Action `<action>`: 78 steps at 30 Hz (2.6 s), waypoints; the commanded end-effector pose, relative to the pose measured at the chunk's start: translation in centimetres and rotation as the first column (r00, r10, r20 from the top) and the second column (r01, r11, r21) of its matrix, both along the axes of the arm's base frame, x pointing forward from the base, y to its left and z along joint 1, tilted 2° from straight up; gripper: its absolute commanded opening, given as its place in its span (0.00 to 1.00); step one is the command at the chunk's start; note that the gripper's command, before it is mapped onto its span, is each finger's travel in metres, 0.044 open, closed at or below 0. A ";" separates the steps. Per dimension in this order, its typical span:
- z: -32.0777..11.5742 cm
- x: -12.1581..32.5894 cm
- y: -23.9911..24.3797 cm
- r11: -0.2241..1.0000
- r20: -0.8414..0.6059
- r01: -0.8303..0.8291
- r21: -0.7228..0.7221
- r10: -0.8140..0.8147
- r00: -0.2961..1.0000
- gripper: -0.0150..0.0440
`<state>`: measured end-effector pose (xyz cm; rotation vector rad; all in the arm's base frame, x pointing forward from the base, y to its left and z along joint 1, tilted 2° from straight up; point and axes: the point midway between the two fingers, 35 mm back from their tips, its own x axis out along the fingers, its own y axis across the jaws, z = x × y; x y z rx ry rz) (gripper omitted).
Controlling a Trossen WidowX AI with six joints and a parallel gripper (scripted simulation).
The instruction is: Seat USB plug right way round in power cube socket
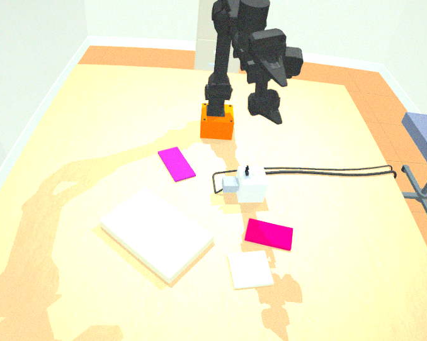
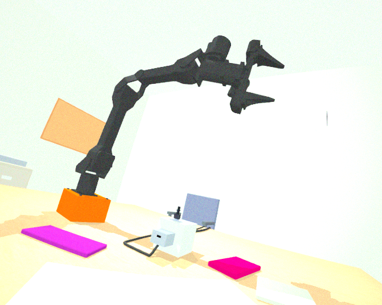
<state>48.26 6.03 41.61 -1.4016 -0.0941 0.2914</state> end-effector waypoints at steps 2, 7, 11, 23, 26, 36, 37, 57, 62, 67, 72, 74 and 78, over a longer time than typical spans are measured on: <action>-10.0 -0.5 1.5 0.998 -0.344 -0.006 -0.057 -0.014 0.939 1.00; -20.7 -4.9 2.7 0.986 -0.697 -0.064 -0.156 -0.064 0.714 1.00; -27.4 -11.0 2.8 0.956 -0.888 -0.165 -0.242 -0.150 0.434 1.00; -30.2 -16.2 1.8 0.926 -0.945 -0.251 -0.284 -0.225 0.239 1.00; -30.4 -16.2 1.8 0.926 -0.945 -0.251 -0.284 -0.225 0.239 1.00; -31.4 -16.1 1.8 0.926 -0.945 -0.251 -0.284 -0.225 0.239 1.00; -31.5 -16.1 1.8 0.926 -0.945 -0.251 -0.284 -0.225 0.239 1.00; -33.2 -16.0 1.8 0.926 -0.945 -0.251 -0.284 -0.225 0.239 1.00; -33.0 -16.0 1.9 0.928 -0.946 -0.248 -0.278 -0.220 0.240 0.78; -33.0 -16.0 1.9 0.928 -0.946 -0.248 -0.278 -0.220 0.240 0.56; -33.0 -16.0 1.9 0.928 -0.946 -0.248 -0.278 -0.220 0.240 0.33; -33.0 -16.0 1.9 0.928 -0.946 -0.248 -0.278 -0.220 0.240 0.28; -33.0 -16.0 1.9 0.928 -0.946 -0.248 -0.278 -0.220 0.240 0.25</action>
